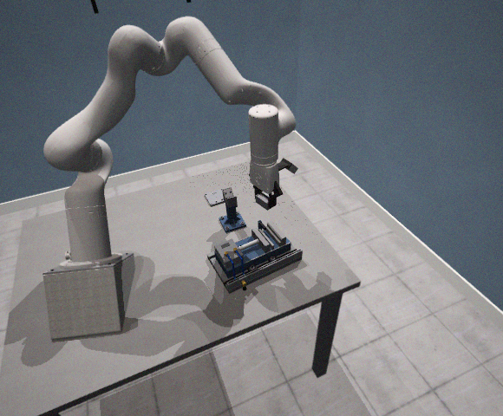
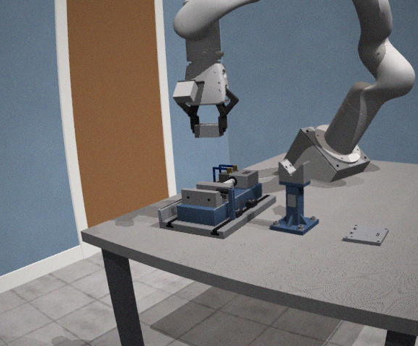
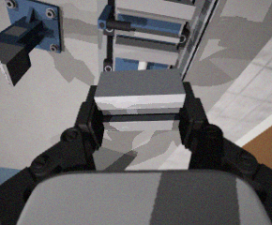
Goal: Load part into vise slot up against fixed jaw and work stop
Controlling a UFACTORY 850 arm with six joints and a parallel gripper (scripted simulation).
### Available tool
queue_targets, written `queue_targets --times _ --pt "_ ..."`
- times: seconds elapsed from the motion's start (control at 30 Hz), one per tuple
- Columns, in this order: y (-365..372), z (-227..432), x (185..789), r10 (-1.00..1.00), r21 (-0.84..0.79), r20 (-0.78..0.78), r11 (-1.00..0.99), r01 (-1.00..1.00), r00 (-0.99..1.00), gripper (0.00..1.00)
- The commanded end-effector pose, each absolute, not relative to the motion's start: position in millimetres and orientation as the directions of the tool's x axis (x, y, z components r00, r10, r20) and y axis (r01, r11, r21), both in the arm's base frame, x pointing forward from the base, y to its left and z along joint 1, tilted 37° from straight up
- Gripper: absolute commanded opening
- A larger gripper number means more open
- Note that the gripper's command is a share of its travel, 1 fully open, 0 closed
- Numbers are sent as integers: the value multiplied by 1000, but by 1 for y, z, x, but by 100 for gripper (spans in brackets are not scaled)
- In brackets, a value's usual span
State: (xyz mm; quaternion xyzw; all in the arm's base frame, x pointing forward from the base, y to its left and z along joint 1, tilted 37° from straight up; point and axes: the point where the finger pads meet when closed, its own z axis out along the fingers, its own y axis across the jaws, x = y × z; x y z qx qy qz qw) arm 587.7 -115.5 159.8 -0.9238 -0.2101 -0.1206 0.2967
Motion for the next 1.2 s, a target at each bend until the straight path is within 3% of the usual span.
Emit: queue_targets --times 0.0,1.17 --pt "-124 154 592 271 -518 315 -754 404 910 0" --pt "-143 139 597 163 -557 240 -784 273 957 0"
